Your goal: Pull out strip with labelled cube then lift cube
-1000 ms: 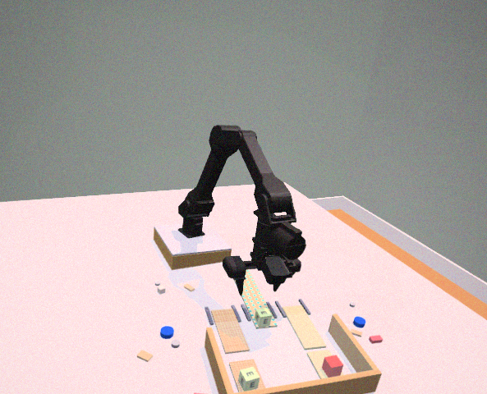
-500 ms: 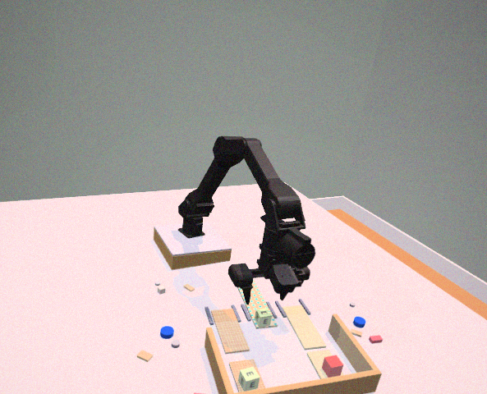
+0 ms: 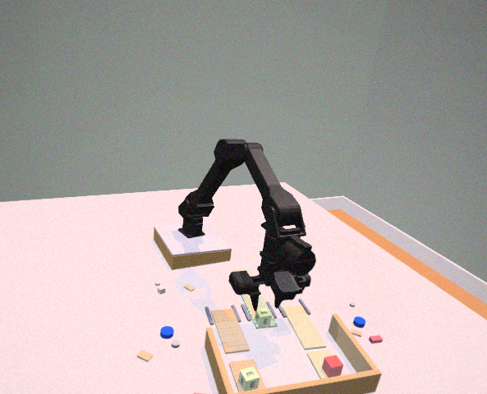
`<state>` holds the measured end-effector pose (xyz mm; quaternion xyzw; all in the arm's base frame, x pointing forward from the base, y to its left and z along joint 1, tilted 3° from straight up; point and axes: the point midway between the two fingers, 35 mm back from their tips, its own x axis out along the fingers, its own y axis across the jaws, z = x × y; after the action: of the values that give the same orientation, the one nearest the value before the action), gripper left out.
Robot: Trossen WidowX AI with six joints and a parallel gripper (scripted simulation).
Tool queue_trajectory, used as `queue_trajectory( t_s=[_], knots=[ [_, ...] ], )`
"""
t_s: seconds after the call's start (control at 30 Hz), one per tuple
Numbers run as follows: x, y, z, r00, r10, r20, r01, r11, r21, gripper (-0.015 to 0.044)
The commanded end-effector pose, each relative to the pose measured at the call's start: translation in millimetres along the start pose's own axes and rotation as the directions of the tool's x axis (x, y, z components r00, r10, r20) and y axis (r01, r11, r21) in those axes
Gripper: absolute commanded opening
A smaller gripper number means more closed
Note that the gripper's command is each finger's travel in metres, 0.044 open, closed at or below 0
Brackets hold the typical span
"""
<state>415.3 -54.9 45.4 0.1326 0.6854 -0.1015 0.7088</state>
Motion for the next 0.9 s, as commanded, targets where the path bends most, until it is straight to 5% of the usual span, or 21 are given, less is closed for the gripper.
queue_trajectory(
  t_s=[0.0, 0.87],
  knots=[
    [10.4, -0.5, -2.5, 1.0, -0.002, -0.011, 0.002, 1.0, -0.002, 0.025],
    [36.5, -0.1, -2.6, 1.0, -0.001, -0.006, 0.001, 1.0, -0.004, 0.0224]
  ],
)
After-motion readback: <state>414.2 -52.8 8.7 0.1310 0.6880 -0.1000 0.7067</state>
